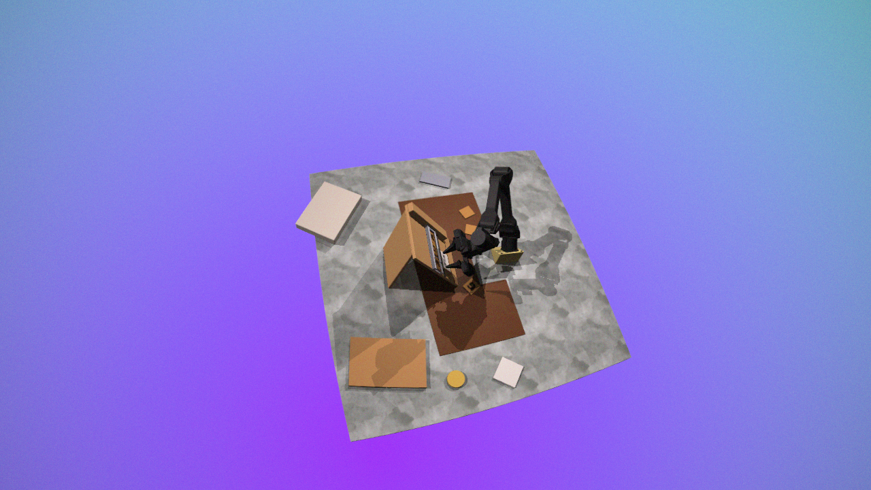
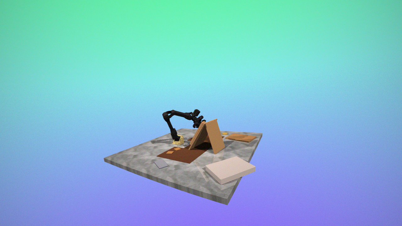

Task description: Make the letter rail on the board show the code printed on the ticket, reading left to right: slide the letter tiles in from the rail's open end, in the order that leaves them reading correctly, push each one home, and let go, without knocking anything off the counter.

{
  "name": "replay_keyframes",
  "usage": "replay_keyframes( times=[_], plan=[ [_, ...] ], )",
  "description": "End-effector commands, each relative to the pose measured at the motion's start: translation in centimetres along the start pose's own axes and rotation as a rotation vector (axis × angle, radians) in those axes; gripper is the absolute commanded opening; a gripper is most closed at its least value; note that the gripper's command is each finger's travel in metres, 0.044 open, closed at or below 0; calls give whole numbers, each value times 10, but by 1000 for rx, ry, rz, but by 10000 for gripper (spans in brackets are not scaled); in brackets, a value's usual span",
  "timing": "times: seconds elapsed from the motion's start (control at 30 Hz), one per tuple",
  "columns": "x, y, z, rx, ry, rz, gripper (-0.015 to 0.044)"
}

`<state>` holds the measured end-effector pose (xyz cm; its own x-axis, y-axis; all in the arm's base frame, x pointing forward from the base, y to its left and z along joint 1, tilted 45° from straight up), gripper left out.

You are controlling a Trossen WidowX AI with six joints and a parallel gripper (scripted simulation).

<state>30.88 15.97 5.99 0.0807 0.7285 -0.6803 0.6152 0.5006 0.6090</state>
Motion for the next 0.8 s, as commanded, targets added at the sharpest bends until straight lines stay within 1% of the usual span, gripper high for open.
replay_keyframes(
  times=[0.0, 0.7, 0.77],
  plan=[
    [0, 1, -3, -5, -1, 3, 295],
    [1, 4, -10, -4, -1, 3, 295],
    [1, 1, -9, 0, 1, -3, 242]
  ],
)
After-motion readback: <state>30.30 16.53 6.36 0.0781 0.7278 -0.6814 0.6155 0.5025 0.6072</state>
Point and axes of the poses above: the point midway between the two fingers, 35 mm back from their tips, its own z axis out along the fingers, its own x axis across the jaws, y = z × x, the point moved 2 cm from there along -z, back along the fingers, and after that the axes turned 2 degrees about z, right-handed, at the moved point
